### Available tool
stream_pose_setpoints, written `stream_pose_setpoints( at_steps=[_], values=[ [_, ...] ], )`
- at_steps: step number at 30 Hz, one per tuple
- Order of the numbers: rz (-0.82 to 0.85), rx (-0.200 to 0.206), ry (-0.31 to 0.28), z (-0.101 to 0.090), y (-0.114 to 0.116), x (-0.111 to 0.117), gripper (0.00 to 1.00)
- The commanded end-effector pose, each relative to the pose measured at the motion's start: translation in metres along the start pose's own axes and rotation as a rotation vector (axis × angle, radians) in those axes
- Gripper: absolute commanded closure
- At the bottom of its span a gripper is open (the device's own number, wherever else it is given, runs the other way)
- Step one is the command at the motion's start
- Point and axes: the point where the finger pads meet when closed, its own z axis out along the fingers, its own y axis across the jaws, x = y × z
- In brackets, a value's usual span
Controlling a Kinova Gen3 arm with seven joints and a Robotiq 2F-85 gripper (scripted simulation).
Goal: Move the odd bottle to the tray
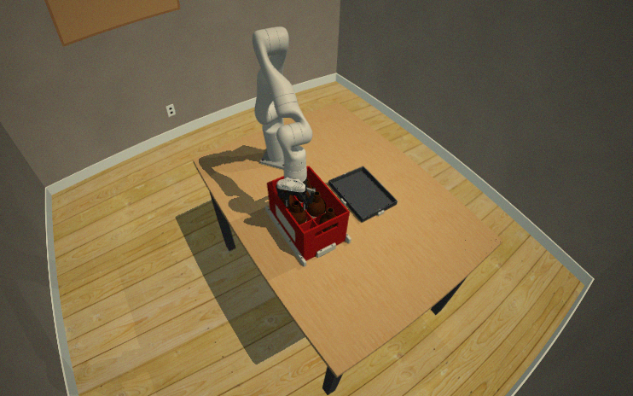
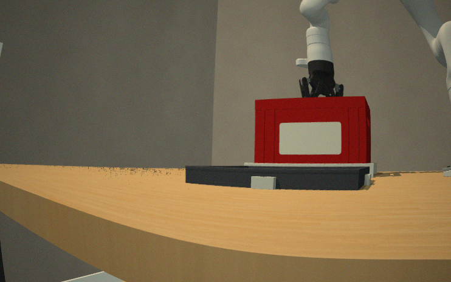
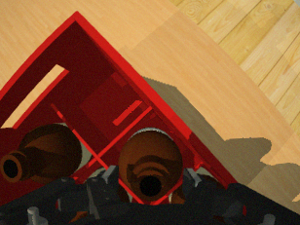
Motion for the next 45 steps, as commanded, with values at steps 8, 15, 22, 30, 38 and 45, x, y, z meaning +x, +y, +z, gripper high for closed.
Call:
stream_pose_setpoints(
  at_steps=[8, 15, 22, 30, 38, 45],
  values=[
    [0.0, 0.001, 0.001, -0.0005, -0.0003, 0.0003, 0.36],
    [0.0, 0.001, 0.001, -0.0005, -0.0003, 0.0003, 1.0],
    [0.0, 0.001, 0.001, -0.0005, -0.0003, 0.0003, 1.0],
    [0.0, 0.001, 0.001, -0.0005, -0.0003, 0.0003, 1.0],
    [0.0, 0.001, 0.001, -0.0005, -0.0003, 0.0003, 1.0],
    [0.0, 0.001, 0.001, -0.0005, -0.0003, 0.0003, 1.0]
  ],
)
